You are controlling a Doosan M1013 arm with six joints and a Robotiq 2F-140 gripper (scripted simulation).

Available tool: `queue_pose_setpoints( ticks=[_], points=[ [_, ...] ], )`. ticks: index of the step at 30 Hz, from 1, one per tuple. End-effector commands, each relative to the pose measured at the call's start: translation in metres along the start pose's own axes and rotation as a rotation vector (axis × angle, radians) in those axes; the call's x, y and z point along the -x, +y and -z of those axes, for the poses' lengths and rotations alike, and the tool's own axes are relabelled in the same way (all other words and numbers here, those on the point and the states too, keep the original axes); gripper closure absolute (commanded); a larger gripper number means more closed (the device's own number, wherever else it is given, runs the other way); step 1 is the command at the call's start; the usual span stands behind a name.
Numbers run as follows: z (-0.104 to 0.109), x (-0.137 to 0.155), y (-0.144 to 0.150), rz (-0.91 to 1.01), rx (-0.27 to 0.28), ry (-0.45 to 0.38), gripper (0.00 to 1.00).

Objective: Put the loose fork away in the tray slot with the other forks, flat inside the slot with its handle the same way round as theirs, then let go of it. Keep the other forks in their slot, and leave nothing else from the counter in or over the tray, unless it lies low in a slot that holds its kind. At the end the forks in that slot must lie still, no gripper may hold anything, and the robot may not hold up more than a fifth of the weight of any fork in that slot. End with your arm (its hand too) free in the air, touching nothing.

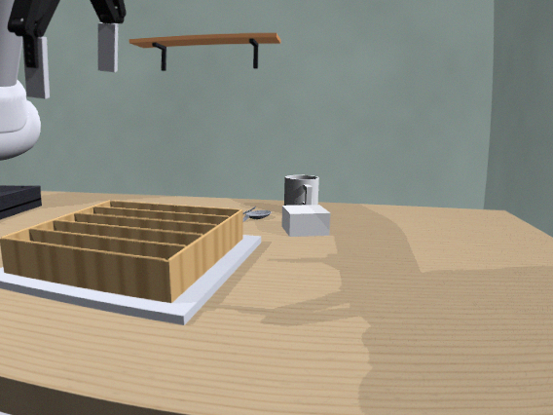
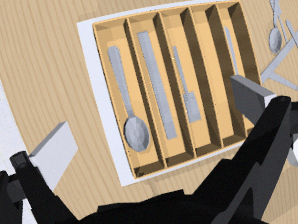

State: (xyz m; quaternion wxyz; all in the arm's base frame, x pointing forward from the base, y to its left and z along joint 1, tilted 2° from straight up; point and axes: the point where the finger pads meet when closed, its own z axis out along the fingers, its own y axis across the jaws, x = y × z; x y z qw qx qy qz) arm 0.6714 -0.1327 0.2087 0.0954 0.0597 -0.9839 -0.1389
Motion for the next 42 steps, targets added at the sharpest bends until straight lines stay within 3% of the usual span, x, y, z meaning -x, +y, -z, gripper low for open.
queue_pose_setpoints(
  ticks=[1,11,13,14,17,28,30,31,42],
  points=[
    [-0.031,0.03,0.054,-0.002,-0.063,0.003,0.0],
    [-0.098,0.065,0.174,0.018,-0.163,-0.023,0.0],
    [-0.098,0.065,0.174,0.018,-0.163,-0.023,0.0],
    [-0.118,0.073,0.21,0.023,-0.179,-0.031,0.0],
    [-0.136,0.072,0.242,0.039,-0.217,-0.056,0.0],
    [-0.213,0.063,0.38,0.083,-0.272,-0.123,0.0],
    [-0.213,0.063,0.38,0.083,-0.272,-0.123,0.0],
    [-0.229,0.06,0.408,0.085,-0.274,-0.127,0.0],
    [-0.242,0.053,0.43,0.095,-0.28,-0.141,0.0]
  ],
)
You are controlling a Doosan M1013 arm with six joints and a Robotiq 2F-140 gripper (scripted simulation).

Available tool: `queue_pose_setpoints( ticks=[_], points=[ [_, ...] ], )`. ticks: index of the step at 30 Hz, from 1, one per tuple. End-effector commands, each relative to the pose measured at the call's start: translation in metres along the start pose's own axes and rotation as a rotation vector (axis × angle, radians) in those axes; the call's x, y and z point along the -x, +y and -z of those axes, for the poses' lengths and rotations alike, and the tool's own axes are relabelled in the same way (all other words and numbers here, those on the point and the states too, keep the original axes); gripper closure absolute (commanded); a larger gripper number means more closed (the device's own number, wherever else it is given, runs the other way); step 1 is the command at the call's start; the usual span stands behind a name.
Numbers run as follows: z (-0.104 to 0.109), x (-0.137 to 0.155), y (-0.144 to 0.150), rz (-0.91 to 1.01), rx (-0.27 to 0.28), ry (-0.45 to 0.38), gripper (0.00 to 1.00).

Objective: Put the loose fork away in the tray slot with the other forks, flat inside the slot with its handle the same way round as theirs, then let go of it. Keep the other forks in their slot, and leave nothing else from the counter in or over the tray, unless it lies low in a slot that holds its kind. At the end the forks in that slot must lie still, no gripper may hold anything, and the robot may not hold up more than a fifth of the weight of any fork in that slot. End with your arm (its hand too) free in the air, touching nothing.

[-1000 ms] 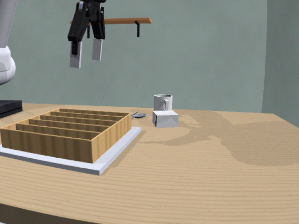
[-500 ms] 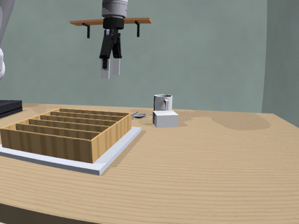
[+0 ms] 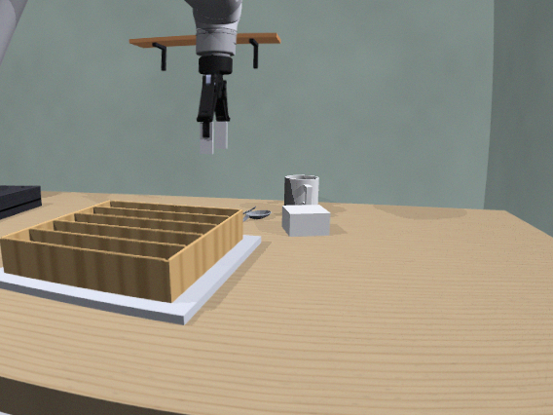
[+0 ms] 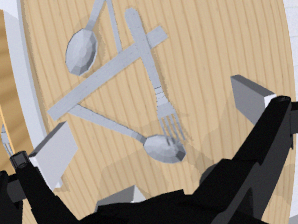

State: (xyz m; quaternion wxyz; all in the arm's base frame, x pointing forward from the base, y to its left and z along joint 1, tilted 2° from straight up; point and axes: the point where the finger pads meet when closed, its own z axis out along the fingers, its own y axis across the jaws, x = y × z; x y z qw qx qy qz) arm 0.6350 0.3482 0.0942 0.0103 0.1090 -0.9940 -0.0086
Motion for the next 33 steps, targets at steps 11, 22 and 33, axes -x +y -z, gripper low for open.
queue_pose_setpoints(
  ticks=[11,22,33],
  points=[
    [0.0,0.0,0.001,0.0,0.0,-0.001,0.0],
    [-0.002,0.0,0.001,-0.103,0.0,-0.001,0.0],
    [-0.012,-0.003,0.002,-0.68,0.004,0.001,0.0]
  ],
)
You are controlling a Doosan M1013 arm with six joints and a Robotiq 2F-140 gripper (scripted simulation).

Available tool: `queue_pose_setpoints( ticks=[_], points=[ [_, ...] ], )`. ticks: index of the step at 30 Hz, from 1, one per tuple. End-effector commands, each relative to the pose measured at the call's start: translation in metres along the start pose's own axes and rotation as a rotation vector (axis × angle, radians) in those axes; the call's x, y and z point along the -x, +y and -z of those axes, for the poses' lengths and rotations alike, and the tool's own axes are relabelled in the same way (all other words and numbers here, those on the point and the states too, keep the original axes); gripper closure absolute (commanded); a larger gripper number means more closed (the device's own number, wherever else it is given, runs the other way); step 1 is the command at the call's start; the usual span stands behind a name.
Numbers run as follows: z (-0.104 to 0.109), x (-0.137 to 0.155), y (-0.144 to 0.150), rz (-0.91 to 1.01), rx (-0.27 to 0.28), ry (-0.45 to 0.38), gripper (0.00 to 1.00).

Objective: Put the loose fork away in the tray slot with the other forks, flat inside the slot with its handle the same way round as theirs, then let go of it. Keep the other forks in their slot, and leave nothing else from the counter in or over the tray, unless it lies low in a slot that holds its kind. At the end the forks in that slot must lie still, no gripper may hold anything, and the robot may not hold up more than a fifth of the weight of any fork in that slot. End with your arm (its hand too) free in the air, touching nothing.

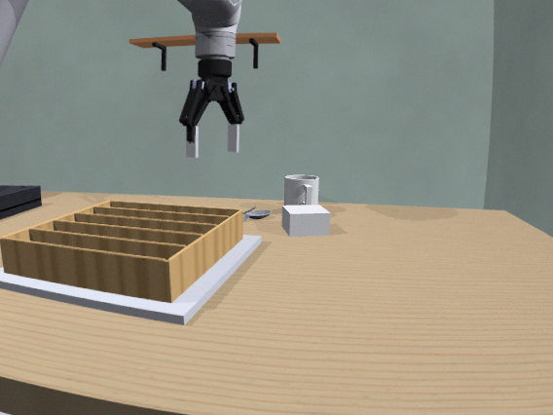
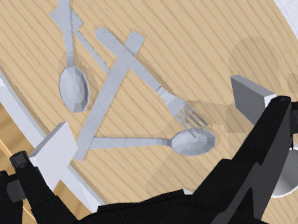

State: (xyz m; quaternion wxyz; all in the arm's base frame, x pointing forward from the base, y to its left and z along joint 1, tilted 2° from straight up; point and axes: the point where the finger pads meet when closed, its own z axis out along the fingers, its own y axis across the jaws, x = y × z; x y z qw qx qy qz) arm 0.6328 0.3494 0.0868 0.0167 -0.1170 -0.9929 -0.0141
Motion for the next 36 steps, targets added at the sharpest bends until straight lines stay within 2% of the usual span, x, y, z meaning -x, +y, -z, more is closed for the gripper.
queue_pose_setpoints(
  ticks=[1,4,6,7,21,23,24,36],
  points=[
    [-0.006,-0.001,0.0,-0.279,-0.008,-0.01,0.0],
    [-0.01,-0.003,0.0,-0.434,-0.002,-0.006,0.0],
    [-0.01,-0.003,0.0,-0.434,-0.002,-0.006,0.0],
    [-0.012,-0.003,-0.001,-0.587,0.0,-0.005,0.0],
    [-0.031,-0.008,-0.002,-1.288,0.024,0.025,0.0],
    [-0.031,-0.008,-0.002,-1.288,0.024,0.025,0.0],
    [-0.032,-0.008,-0.002,-1.441,0.025,0.03,0.0],
    [-0.038,-0.01,-0.002,-2.035,0.028,0.048,0.0]
  ],
)
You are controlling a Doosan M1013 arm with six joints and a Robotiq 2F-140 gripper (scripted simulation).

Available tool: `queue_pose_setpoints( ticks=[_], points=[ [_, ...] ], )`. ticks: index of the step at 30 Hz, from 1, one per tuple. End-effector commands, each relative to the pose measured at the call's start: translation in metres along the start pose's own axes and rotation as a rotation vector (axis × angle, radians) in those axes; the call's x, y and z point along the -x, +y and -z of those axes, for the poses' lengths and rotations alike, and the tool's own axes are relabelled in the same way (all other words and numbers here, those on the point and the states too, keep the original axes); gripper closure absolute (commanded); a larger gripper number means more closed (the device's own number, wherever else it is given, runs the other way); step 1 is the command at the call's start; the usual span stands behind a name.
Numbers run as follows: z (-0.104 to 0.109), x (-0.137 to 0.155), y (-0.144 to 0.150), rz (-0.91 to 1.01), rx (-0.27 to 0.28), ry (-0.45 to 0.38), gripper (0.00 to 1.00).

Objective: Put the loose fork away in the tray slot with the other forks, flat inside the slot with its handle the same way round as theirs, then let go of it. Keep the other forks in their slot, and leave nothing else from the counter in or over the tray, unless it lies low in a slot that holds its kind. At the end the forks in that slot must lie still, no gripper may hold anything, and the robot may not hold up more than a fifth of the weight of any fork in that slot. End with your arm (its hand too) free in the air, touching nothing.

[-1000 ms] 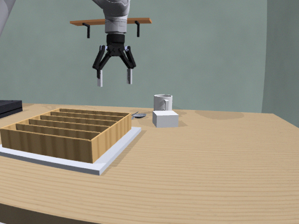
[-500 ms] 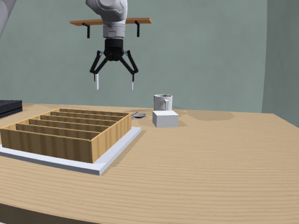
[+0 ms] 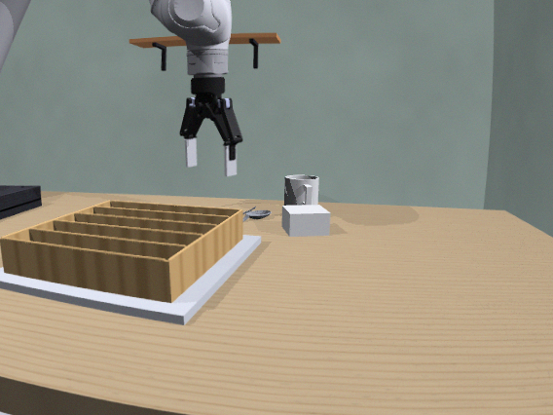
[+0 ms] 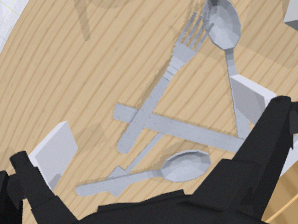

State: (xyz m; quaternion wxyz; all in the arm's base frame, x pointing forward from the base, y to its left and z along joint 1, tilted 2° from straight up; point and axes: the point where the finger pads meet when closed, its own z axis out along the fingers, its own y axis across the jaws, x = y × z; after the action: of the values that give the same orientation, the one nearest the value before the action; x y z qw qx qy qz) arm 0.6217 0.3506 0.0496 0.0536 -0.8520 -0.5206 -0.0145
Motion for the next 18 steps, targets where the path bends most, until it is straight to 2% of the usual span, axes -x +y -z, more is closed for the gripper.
queue_pose_setpoints(
  ticks=[1,4,5,6,12,18],
  points=[
    [-0.0008,0.0001,-0.0003,-0.277,0.027,-0.018,0.0],
    [-0.0008,0.0001,-0.0003,-0.328,0.029,-0.019,0.0],
    [-0.0008,0.0001,-0.0003,-0.477,0.037,-0.022,0.0],
    [-0.0008,0.0001,-0.0003,-0.517,0.039,-0.024,0.82],
    [-0.0008,0.0001,-0.0003,-0.793,0.075,-0.05,0.82],
    [-0.0008,0.0001,-0.0003,-0.81,0.079,-0.053,0.82]
  ],
)
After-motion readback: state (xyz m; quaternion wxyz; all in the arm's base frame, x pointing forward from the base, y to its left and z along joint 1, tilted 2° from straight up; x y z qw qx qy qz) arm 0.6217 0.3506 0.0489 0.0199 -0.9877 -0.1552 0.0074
